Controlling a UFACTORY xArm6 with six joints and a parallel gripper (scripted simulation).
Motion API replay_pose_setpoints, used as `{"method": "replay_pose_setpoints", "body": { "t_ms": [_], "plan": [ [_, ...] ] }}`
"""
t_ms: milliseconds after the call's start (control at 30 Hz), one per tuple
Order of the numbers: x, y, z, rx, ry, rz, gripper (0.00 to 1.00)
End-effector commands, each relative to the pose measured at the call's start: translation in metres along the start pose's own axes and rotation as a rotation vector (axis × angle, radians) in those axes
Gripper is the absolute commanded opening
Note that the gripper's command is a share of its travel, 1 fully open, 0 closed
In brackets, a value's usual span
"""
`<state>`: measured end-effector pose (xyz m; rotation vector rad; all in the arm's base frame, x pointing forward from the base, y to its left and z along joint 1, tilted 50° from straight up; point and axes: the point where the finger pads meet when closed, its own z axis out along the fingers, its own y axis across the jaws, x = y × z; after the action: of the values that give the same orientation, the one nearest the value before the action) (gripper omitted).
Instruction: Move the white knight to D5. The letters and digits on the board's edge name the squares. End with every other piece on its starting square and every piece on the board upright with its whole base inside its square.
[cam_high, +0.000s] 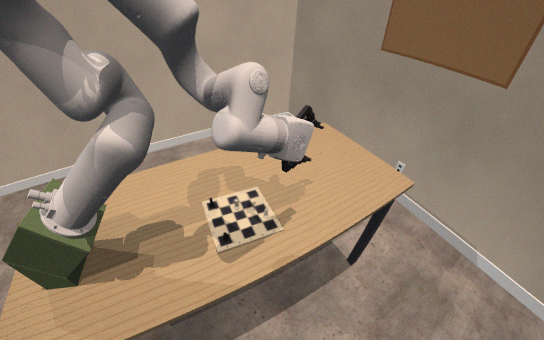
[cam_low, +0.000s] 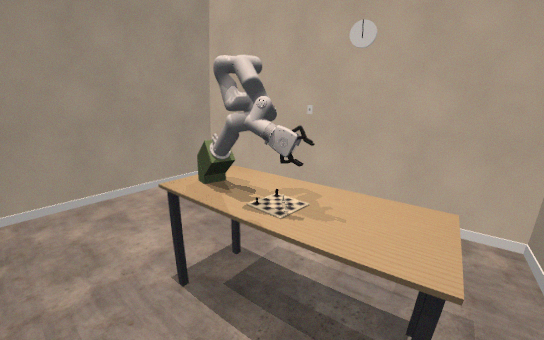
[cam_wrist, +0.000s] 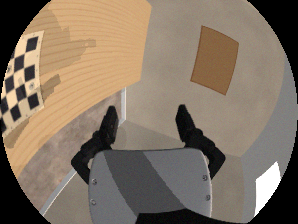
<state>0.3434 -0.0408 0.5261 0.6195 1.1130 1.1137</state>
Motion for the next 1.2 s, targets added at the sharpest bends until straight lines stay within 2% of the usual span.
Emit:
{"method": "replay_pose_setpoints", "body": {
  "t_ms": [0, 367, 467, 567, 733, 833, 967, 1167],
  "plan": [
    [-0.001, -0.007, -0.004, 0.017, 0.051, 0.033, 1.0],
    [-0.007, -0.016, -0.008, 0.03, 0.092, 0.062, 1.0],
    [-0.01, -0.025, -0.012, 0.048, 0.131, 0.093, 1.0],
    [-0.01, -0.025, -0.012, 0.048, 0.131, 0.093, 1.0],
    [-0.011, -0.038, -0.019, 0.082, 0.178, 0.138, 1.0],
    [-0.011, -0.038, -0.019, 0.082, 0.178, 0.138, 1.0],
    [-0.015, -0.048, -0.022, 0.104, 0.225, 0.169, 1.0],
    [-0.016, -0.054, -0.026, 0.116, 0.249, 0.191, 1.0]
  ]
}}
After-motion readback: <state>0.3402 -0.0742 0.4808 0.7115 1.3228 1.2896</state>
